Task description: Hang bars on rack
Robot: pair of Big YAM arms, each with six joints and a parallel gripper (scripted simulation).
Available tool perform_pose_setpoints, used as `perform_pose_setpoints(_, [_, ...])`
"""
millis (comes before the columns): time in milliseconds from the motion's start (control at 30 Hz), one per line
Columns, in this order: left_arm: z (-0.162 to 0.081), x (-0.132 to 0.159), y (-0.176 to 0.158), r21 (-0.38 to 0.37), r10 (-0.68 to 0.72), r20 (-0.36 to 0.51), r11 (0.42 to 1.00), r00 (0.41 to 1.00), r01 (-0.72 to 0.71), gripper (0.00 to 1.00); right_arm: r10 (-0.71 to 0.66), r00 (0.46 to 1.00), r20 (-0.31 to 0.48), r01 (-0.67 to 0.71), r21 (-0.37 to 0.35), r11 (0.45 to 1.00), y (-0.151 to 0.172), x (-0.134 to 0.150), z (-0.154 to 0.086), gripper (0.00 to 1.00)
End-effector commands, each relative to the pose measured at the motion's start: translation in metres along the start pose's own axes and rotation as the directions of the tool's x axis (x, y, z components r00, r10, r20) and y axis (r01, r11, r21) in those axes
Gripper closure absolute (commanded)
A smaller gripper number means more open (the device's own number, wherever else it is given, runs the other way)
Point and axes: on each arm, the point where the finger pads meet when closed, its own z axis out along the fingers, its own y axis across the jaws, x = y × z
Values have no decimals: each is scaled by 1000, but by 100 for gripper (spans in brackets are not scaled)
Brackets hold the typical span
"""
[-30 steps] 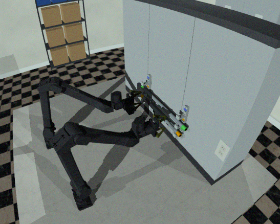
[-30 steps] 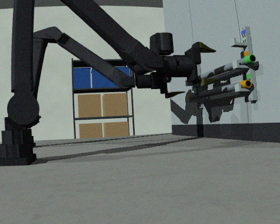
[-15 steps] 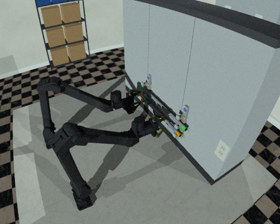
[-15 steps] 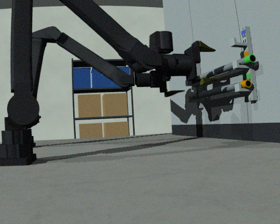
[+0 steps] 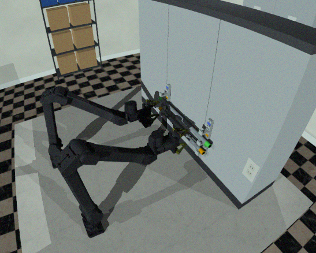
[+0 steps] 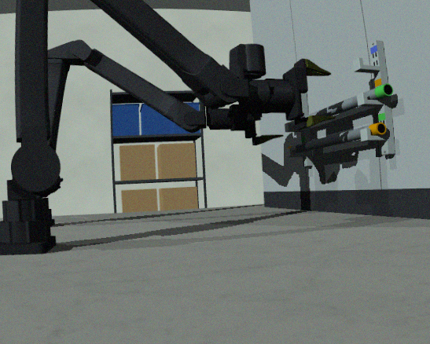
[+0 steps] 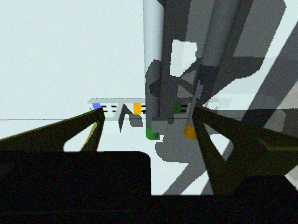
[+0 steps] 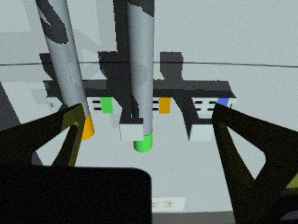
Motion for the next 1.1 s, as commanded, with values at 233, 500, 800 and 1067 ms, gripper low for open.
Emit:
perform_pose_setpoints(233, [8,6,65,-88,-37,-5,995,999,36,0,35,999,-5,-34,93,995,-60,4,11,0])
perform_pose_setpoints(500, [8,6,67,-89,-38,-5,995,999,37,0,36,999,-5,-35,95,995,-61,4,11,0])
perform_pose_setpoints(800, [7,6,68,-89,-38,-5,995,999,38,0,36,999,-5,-36,96,995,-62,4,10,0])
perform_pose_setpoints(1067, [7,6,69,-90,-39,-5,995,999,38,0,37,999,-5,-36,97,995,-63,4,10,0])
